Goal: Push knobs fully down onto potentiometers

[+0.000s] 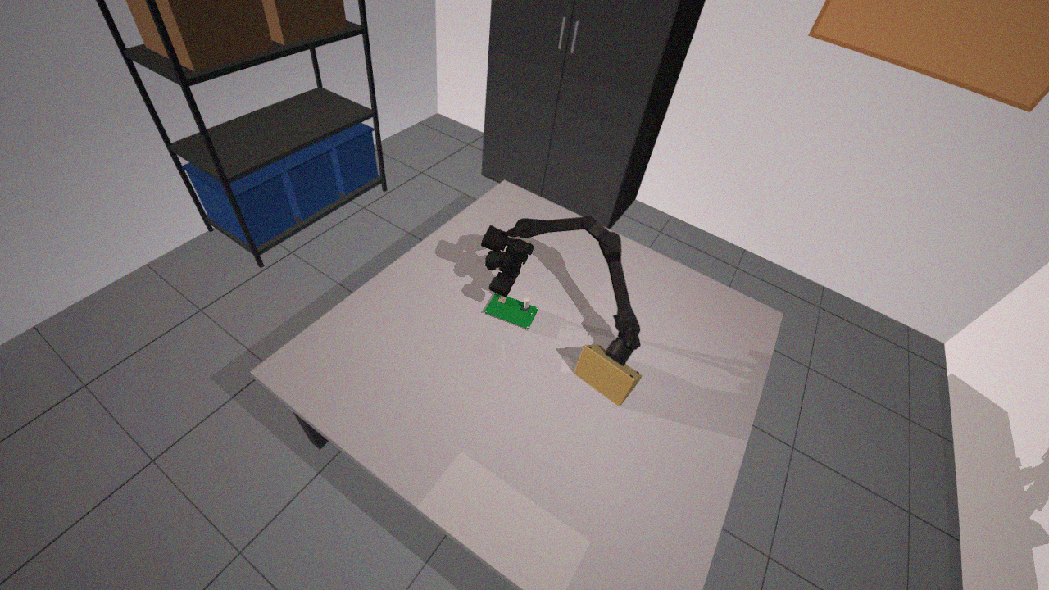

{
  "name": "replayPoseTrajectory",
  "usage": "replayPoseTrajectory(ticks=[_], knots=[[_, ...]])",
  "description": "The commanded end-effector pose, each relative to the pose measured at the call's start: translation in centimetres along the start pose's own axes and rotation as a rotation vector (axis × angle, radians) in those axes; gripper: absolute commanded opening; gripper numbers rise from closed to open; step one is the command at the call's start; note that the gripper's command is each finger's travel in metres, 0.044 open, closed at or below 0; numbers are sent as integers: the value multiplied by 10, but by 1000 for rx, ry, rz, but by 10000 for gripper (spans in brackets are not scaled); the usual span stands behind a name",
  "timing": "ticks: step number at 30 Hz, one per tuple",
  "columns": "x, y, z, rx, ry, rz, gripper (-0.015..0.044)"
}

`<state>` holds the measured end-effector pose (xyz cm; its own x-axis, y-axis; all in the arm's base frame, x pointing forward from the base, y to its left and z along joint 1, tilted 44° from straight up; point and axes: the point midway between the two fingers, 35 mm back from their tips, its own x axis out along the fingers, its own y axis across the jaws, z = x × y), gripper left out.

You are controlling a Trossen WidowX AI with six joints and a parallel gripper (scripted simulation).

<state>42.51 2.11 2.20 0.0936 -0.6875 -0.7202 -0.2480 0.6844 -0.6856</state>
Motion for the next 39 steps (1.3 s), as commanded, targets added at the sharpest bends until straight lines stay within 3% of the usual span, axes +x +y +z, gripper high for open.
replayPoseTrajectory(ticks=[1, 39], knots=[[9, -2, -1, 5, 5, -2, 0], [19, -1, -2, 5, 6, -2, 0]])
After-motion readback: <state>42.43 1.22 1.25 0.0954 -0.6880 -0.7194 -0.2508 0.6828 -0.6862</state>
